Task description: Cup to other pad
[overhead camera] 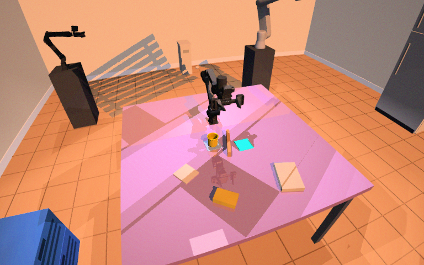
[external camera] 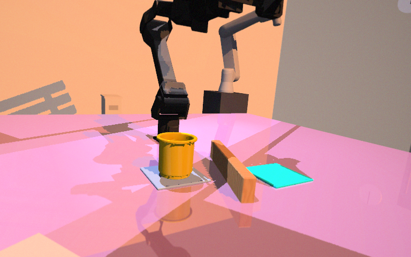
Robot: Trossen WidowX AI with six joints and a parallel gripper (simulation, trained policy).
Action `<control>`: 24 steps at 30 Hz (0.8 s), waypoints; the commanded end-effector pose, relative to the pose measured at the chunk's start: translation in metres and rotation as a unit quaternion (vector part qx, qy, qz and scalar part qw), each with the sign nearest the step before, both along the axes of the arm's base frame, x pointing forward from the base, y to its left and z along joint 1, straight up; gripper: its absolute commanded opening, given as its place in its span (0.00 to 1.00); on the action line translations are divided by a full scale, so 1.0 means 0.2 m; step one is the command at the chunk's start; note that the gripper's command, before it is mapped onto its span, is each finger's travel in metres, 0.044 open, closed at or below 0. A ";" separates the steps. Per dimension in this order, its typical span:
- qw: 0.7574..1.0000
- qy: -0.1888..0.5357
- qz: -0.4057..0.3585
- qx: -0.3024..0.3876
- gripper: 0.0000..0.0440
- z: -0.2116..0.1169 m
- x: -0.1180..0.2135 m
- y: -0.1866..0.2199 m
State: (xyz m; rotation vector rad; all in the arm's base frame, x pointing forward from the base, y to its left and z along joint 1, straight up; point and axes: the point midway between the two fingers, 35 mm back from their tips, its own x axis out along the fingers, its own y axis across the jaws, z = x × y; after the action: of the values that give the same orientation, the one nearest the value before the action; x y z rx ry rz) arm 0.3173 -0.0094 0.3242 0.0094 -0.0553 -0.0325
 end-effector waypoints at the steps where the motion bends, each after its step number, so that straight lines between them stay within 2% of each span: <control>1: 1.000 0.003 0.000 0.004 0.85 0.00 0.00 0.00; 11: 0.997 0.058 0.009 0.048 0.27 -0.08 -0.01 0.05; 24: 0.981 0.153 0.034 0.112 0.21 -0.16 -0.02 0.17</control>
State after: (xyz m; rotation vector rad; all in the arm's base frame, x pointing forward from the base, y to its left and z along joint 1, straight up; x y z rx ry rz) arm 0.3137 0.0218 0.2946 0.2073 0.2270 0.0267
